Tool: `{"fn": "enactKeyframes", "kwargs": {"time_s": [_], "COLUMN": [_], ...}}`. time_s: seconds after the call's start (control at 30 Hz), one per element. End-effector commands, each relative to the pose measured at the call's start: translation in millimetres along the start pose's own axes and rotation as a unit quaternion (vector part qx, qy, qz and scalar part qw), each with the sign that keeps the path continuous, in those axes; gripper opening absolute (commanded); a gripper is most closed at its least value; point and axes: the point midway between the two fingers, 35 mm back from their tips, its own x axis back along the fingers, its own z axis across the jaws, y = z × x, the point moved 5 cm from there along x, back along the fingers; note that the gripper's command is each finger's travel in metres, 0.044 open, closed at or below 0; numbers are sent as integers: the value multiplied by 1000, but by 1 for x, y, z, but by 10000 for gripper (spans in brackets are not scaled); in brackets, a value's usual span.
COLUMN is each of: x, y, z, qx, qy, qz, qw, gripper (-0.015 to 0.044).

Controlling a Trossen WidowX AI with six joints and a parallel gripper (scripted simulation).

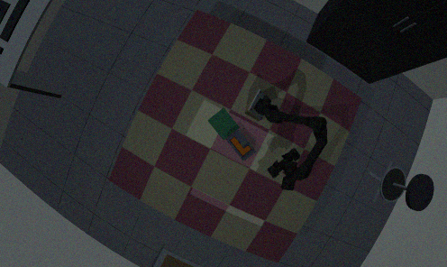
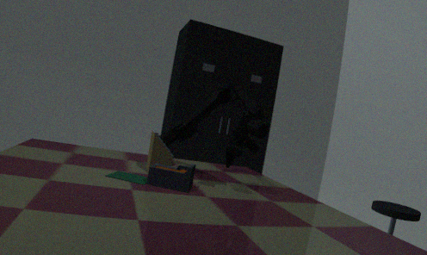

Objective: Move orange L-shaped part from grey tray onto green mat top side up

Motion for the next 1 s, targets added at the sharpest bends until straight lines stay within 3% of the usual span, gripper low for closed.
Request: {"fn": "enactKeyframes", "kwargs": {"time_s": [0.0, 0.13, 0.37, 0.8, 0.97], "x": [7, 17, 34, 32, -14], "y": [-35, -75, -149, -151, -143], "z": [-47, -81, -120, -121, -126], "qx": [-223, -421, -696, -702, -702], "qy": [-3, 6, 37, 38, 37], "qz": [-12, -36, -84, -85, -86], "qw": [975, 906, 712, 706, 706], "gripper": [180, 180, 180, 180, 180]}}
